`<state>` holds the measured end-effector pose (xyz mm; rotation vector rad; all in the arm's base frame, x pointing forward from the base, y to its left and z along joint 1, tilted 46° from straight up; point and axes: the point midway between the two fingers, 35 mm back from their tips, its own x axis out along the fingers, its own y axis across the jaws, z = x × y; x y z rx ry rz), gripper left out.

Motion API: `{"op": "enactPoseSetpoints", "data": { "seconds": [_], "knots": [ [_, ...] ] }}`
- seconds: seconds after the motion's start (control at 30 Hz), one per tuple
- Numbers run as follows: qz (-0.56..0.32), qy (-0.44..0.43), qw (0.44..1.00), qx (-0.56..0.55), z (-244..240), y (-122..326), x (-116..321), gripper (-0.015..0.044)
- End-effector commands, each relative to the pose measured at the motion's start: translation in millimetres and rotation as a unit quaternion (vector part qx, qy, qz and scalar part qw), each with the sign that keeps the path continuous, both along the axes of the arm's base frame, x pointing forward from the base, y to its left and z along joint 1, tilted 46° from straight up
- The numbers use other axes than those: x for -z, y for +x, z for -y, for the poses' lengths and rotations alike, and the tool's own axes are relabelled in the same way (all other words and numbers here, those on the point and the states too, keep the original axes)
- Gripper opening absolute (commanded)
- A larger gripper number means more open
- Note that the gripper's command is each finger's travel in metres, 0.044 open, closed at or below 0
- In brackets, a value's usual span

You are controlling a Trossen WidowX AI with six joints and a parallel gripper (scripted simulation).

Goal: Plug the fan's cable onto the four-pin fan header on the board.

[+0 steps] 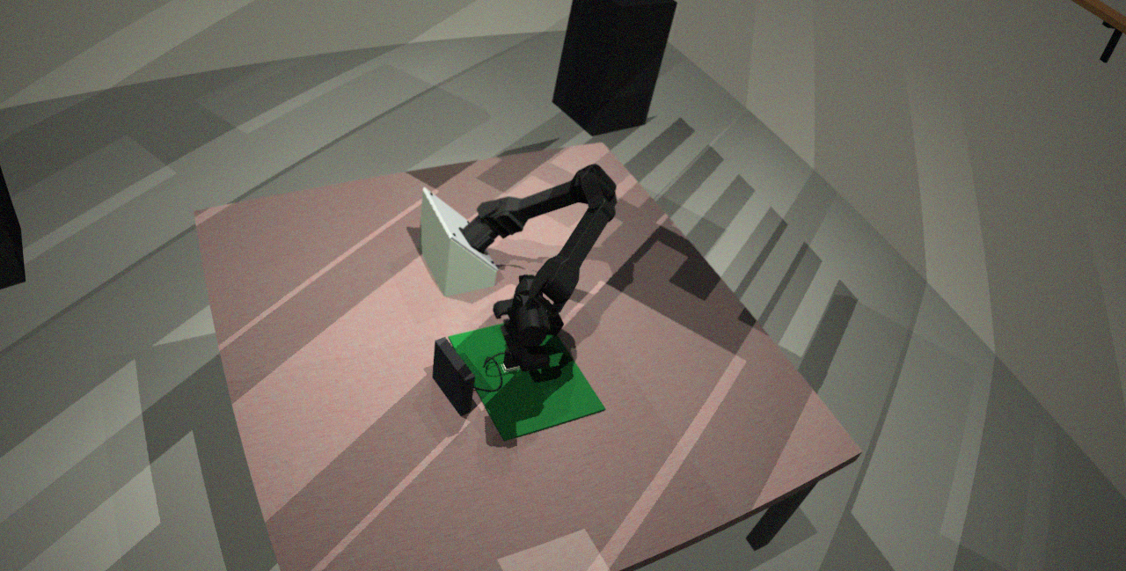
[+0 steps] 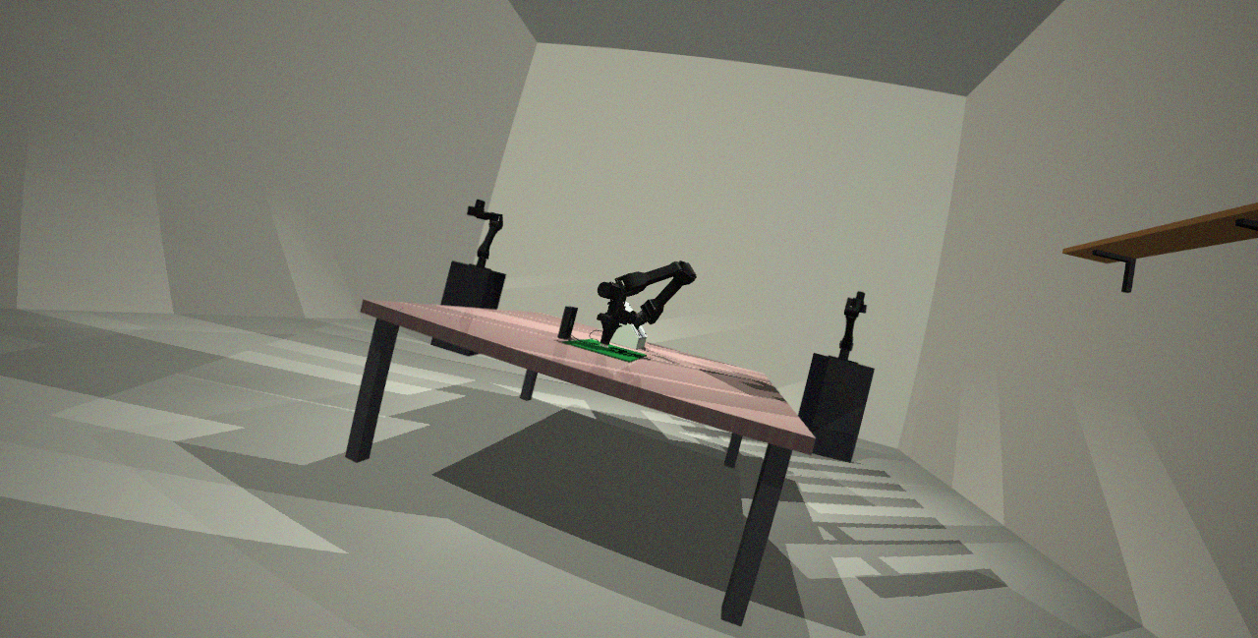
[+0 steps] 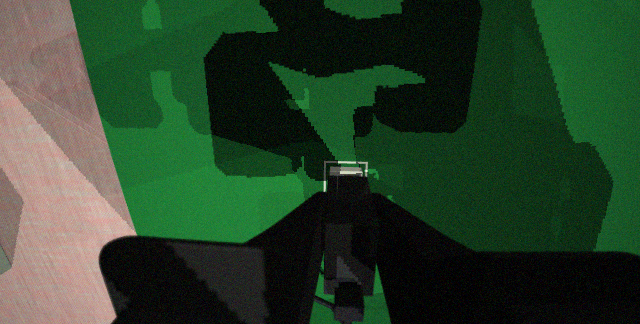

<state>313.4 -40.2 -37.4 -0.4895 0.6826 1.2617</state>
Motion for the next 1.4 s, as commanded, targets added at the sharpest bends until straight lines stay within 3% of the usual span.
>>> {"op": "enactPoseSetpoints", "data": {
  "seconds": [0.0,0.3,0.63,0.73,0.87,1.07,1.37],
  "knots": [
    [-0.001,0.002,1.0,0.0,-3.4,-0.4,2.4,0.0],
    [-0.001,0.002,1.0,0.0,-6.8,0.3,5.7,0.0],
    [0.0,0.0,1.0,0.001,-3.4,0.6,3.9,0.026],
    [0.0,0.0,1.0,0.001,-1.1,0.4,2.0,0.026],
    [-0.002,0.001,1.0,0.0,33.2,-7.1,-32.1,0.026],
    [-0.002,0.001,1.0,0.0,33.6,-7.0,-36.3,0.026],
    [-0.002,0.004,1.0,0.0,-48.3,6.8,-120.3,0.026]
  ]
}}
